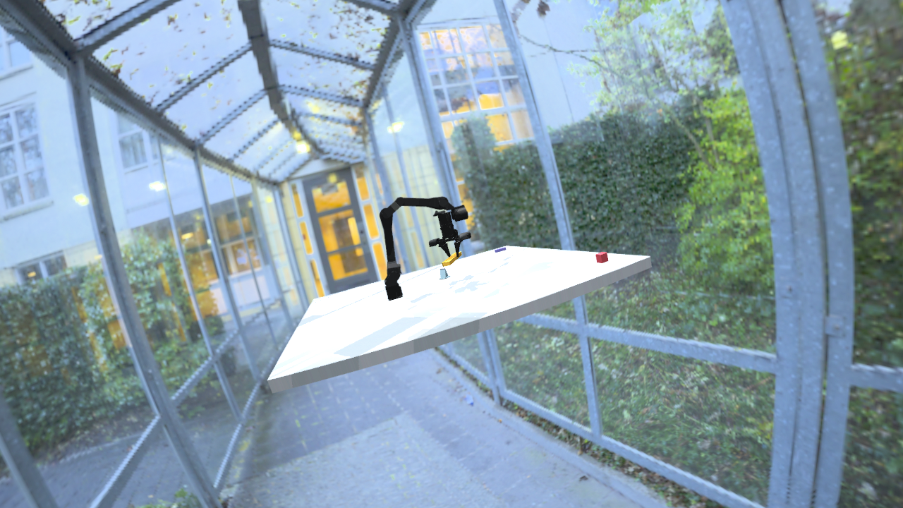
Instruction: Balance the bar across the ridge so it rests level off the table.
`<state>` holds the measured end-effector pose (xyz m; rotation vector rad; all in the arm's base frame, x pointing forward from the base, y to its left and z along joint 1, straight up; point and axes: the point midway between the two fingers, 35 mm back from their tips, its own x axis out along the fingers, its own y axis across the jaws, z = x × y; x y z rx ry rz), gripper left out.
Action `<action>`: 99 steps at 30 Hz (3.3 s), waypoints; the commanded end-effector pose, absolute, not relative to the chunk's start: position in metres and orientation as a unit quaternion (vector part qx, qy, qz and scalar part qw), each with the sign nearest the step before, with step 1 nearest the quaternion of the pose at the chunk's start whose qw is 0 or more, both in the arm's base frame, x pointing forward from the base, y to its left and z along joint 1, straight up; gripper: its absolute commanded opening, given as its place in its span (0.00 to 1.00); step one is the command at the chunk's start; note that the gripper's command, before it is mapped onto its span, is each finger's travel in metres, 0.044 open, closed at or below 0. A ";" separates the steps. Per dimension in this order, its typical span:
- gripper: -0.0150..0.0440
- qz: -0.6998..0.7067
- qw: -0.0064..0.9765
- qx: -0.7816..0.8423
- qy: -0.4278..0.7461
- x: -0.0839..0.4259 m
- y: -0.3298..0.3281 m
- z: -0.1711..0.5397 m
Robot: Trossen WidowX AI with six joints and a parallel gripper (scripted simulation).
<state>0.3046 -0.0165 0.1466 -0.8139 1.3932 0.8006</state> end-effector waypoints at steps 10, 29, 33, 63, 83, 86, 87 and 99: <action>0.25 0.322 0.636 -0.329 0.619 0.311 0.032 0.149; 0.25 0.289 0.655 -0.291 0.635 0.307 0.103 0.149; 0.25 0.282 0.658 -0.282 0.639 0.304 0.118 0.149; 0.25 0.261 0.668 -0.259 0.648 0.295 0.159 0.125; 0.25 0.261 0.668 -0.258 0.648 0.295 0.157 0.106; 0.25 0.261 0.668 -0.258 0.648 0.295 0.157 0.107; 0.25 0.261 0.668 -0.258 0.648 0.295 0.157 0.107; 0.25 0.261 0.668 -0.258 0.648 0.295 0.157 0.106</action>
